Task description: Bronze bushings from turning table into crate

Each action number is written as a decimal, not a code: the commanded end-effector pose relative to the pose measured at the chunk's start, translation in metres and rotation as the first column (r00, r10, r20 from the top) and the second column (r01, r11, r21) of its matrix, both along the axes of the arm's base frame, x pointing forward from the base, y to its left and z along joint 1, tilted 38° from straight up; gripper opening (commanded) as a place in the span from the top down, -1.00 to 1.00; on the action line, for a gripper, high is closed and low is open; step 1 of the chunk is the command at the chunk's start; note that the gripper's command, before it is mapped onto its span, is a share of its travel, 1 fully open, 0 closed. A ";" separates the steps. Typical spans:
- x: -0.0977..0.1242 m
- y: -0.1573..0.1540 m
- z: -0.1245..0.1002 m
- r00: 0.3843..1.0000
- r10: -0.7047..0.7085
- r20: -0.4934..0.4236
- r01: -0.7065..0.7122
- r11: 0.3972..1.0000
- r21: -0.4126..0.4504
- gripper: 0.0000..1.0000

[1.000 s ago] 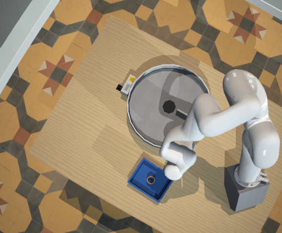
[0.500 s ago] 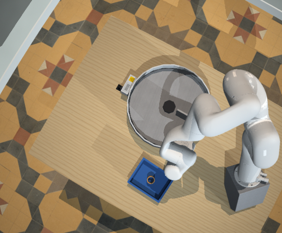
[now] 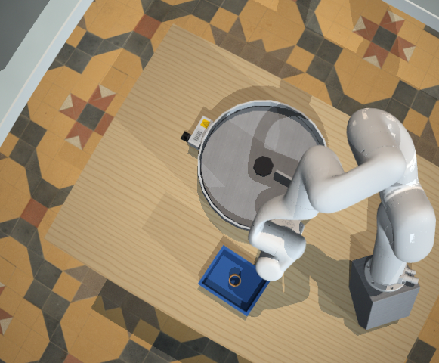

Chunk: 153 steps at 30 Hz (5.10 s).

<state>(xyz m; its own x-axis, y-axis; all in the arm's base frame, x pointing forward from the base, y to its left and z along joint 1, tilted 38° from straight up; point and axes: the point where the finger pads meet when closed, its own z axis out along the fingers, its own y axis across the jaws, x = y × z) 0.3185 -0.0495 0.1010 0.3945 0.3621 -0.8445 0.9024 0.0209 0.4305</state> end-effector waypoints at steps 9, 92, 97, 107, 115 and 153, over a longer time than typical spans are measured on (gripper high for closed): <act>-0.005 0.007 0.011 1.000 0.000 0.000 0.000 1.000 0.001 1.00; 0.032 0.273 -0.061 1.000 0.000 0.000 0.000 1.000 0.001 1.00; 0.032 0.275 -0.062 1.000 0.000 0.000 0.000 1.000 0.001 1.00; 0.032 0.275 -0.062 1.000 0.000 0.000 0.000 1.000 0.001 1.00; 0.039 0.267 -0.075 1.000 0.000 0.000 0.000 1.000 0.001 1.00; 0.059 0.242 -0.116 1.000 0.000 0.000 0.000 1.000 0.001 1.00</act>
